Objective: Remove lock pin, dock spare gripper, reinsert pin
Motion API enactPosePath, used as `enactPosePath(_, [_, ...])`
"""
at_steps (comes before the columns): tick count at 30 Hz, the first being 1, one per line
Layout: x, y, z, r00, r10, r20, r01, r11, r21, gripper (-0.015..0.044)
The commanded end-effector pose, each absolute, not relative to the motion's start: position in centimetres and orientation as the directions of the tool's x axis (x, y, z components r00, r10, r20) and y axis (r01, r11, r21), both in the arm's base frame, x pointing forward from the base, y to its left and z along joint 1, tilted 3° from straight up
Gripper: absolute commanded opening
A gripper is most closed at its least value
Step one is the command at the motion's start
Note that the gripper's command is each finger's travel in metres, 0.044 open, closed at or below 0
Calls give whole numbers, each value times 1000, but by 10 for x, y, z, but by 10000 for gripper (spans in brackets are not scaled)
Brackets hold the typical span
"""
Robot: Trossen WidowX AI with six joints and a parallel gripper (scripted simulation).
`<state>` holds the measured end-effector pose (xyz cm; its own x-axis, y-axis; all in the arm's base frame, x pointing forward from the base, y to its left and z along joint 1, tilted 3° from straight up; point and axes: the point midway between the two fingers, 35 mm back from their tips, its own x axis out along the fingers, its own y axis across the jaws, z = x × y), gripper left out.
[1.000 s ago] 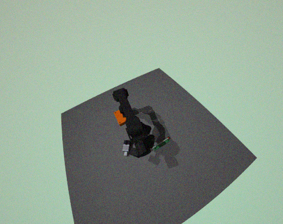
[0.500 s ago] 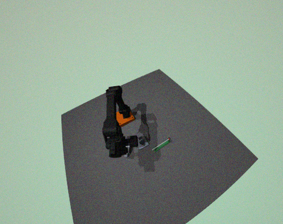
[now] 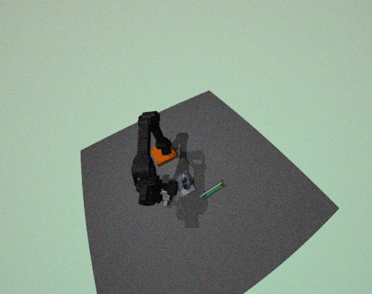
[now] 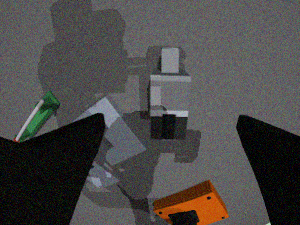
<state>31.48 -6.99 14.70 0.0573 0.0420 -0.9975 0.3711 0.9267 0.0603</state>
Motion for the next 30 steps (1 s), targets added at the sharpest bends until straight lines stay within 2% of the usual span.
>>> enactPosePath(1, [316, -71, 129, 49, 39, -998, 380, 923, 55, 440])
enactPosePath(9, [319, -72, 85, 49, 39, -998, 380, 923, 55, 440])
enactPosePath(30, [322, -70, 55, 49, 39, -998, 380, 923, 55, 440])
